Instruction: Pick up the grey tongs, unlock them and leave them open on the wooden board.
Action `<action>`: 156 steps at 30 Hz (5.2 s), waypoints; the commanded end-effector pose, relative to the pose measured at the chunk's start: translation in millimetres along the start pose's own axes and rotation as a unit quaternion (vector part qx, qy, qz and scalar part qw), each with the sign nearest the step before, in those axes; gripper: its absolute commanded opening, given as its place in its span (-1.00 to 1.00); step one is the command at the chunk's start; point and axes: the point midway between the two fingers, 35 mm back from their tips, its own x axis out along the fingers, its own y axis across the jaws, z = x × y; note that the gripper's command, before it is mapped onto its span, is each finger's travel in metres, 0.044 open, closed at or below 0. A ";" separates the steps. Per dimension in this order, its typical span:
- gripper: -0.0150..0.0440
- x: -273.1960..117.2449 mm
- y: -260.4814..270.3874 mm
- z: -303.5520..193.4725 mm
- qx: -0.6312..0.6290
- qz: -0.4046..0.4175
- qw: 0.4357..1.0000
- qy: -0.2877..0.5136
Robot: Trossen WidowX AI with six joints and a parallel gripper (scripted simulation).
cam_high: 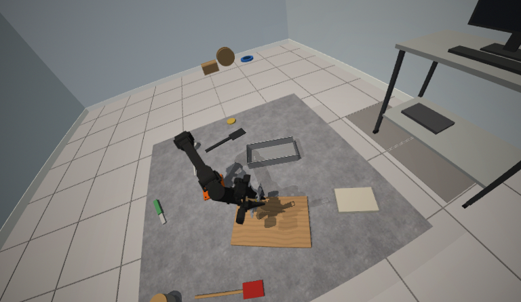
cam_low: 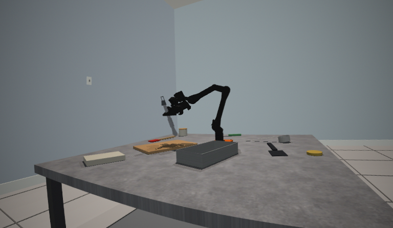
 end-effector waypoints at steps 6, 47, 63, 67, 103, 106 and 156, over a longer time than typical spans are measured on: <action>-1.00 -2.8 2.0 2.9 -0.003 0.001 1.000 -0.008; -1.00 17.9 -10.2 3.8 0.032 -0.007 0.996 0.078; -1.00 37.2 -15.9 -0.3 0.056 -0.013 0.980 0.190; -1.00 40.6 -16.1 -1.8 0.058 -0.014 0.974 0.219; -1.00 45.9 -3.2 -16.3 0.026 -0.008 0.876 0.482; -1.00 44.3 -1.6 -17.0 0.019 -0.006 0.864 0.503; -1.00 62.9 -0.2 -63.6 -0.003 -0.001 0.828 0.561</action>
